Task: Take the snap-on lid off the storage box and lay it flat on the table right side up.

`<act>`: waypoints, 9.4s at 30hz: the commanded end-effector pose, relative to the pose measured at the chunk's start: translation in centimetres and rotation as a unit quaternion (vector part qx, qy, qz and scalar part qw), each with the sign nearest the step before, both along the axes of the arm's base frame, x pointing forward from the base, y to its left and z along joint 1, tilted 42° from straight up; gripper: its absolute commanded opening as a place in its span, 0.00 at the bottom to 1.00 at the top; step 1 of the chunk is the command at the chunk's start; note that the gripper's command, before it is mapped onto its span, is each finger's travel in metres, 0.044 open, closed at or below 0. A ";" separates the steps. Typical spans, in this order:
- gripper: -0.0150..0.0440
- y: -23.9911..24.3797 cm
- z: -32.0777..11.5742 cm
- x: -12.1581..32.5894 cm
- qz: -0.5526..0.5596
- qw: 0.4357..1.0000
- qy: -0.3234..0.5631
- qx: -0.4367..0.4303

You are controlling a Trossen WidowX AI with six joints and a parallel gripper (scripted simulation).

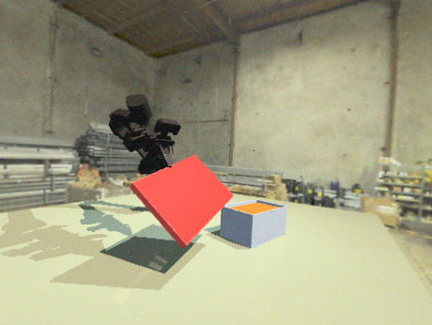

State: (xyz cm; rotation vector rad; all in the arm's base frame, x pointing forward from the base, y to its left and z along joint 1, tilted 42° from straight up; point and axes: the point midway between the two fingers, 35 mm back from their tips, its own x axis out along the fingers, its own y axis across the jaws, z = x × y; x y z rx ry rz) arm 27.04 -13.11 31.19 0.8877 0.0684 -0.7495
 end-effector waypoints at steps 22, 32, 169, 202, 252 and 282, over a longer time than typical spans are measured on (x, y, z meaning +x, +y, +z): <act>0.25 -1.1 -1.2 0.0 0.005 1.000 -0.006 -0.002; 0.25 -1.7 -1.8 0.1 0.005 1.000 -0.006 -0.002; 0.25 -9.0 -9.9 0.3 0.005 1.000 -0.005 -0.005; 0.25 -10.8 -11.9 0.3 0.005 1.000 -0.005 -0.005; 1.00 -9.9 -12.6 -5.0 0.005 1.000 -0.003 -0.006; 1.00 -6.8 -9.9 -7.5 0.005 1.000 -0.003 -0.006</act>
